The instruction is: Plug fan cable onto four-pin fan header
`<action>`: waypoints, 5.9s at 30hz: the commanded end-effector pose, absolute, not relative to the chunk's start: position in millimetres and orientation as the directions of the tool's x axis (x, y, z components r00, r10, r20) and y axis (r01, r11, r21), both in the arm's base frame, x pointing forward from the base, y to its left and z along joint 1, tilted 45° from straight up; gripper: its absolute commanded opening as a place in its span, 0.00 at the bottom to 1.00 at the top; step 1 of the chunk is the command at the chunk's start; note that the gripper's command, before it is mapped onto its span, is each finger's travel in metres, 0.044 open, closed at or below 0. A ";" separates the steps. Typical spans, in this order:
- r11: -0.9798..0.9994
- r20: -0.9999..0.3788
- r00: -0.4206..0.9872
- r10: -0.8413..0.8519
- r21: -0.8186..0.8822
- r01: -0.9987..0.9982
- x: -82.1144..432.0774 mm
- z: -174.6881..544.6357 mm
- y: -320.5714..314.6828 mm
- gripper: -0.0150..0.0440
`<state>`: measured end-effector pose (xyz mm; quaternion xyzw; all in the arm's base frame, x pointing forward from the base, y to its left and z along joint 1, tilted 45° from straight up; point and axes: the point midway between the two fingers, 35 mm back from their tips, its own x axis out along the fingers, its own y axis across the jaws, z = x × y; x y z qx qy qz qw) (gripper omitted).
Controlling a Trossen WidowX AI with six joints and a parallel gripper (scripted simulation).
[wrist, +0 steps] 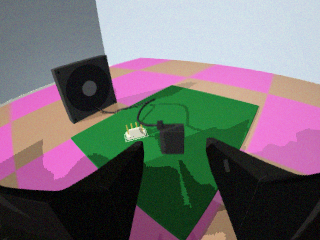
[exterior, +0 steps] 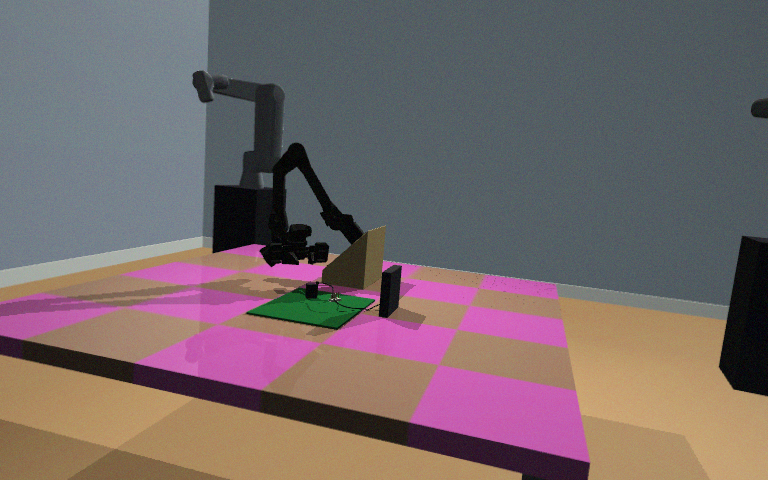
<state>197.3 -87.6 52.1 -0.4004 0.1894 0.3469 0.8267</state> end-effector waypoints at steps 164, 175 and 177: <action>-0.538 -0.710 0.123 -0.694 0.397 -0.743 289.0 -9.1 -37.3 1.00; -0.538 -0.708 0.123 -0.695 0.398 -0.743 290.5 -21.4 -50.2 1.00; -0.537 -0.708 0.123 -0.695 0.399 -0.743 290.6 -23.5 -52.6 1.00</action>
